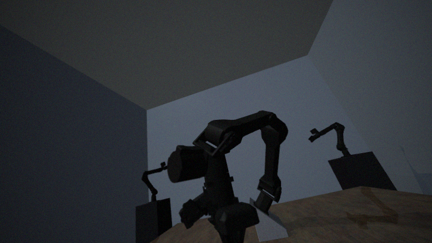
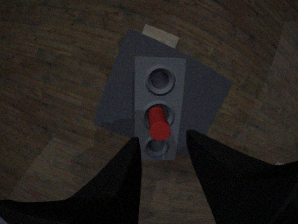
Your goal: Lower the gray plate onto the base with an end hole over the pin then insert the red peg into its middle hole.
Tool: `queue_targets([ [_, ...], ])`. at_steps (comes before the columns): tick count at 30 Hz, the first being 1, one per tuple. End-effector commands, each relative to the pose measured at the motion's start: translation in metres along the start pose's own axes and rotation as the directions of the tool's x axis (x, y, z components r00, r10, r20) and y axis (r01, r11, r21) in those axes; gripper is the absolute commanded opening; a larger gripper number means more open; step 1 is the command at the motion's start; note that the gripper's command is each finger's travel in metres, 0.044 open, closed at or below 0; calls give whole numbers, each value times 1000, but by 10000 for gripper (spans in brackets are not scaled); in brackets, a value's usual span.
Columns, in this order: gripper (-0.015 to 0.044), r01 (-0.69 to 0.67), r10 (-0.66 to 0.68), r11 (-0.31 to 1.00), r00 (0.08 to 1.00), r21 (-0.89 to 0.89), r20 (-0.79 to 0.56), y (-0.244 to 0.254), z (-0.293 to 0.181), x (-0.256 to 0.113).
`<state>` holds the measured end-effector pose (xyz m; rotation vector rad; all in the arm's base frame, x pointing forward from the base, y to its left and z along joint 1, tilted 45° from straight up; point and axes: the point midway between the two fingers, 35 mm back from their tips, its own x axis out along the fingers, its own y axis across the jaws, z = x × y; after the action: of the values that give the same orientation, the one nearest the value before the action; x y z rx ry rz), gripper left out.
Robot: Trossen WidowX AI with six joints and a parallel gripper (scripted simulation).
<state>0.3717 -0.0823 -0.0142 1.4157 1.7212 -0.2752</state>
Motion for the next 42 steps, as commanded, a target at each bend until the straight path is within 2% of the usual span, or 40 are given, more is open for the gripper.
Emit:
queue_targets([
  [1,150,0,0,1000,1000,1,-1,0,0,0],
  [42,150,-1,1,1000,1000,11,-8,-7,-6,-20],
])
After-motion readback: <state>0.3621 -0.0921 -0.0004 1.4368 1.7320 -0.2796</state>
